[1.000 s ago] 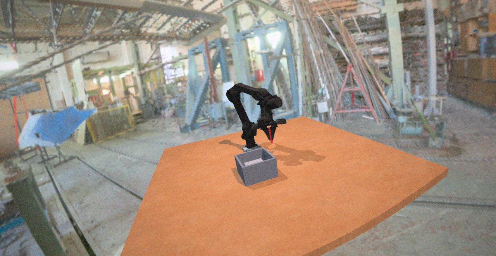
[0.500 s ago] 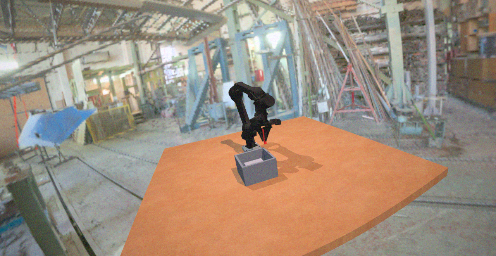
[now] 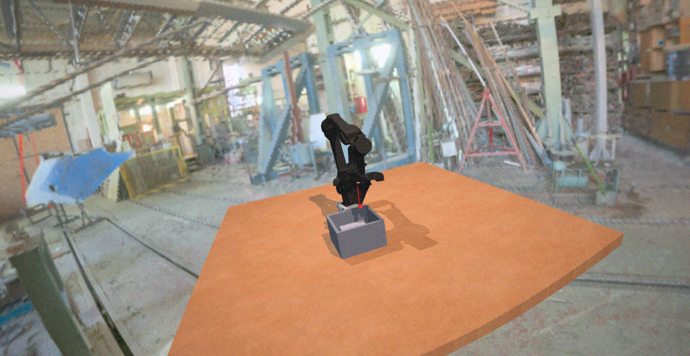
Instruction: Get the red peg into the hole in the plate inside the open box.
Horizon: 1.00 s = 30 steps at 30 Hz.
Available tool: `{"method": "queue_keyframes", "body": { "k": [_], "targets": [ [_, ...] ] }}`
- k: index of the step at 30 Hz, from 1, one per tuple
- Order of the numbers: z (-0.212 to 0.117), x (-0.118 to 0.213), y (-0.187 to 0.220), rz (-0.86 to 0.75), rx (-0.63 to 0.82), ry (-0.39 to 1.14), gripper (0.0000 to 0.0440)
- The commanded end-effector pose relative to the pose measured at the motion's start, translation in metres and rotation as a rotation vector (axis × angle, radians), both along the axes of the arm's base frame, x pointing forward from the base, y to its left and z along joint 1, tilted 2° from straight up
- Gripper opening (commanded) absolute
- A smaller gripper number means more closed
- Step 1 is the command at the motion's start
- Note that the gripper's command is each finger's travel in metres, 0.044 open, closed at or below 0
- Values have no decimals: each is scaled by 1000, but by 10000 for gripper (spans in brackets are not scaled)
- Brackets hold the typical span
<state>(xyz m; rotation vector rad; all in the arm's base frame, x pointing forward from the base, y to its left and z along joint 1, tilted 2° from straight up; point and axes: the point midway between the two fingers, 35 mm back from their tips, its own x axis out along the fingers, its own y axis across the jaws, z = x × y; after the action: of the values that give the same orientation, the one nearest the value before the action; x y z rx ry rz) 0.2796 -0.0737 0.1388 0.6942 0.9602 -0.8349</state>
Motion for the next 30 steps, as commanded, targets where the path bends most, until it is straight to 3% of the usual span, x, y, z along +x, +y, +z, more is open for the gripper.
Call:
{"method": "queue_keyframes", "body": {
  "k": [1, 25, 27, 30],
  "targets": [
    [-5, 8, -13, -20, 2, -7, 1],
    [-48, 30, -51, -69, 61, 53, 2],
    [-52, 31, -52, -64, 62, 67, 22],
    [-57, 32, -55, -51, 61, 84, 88]
  ]
}}
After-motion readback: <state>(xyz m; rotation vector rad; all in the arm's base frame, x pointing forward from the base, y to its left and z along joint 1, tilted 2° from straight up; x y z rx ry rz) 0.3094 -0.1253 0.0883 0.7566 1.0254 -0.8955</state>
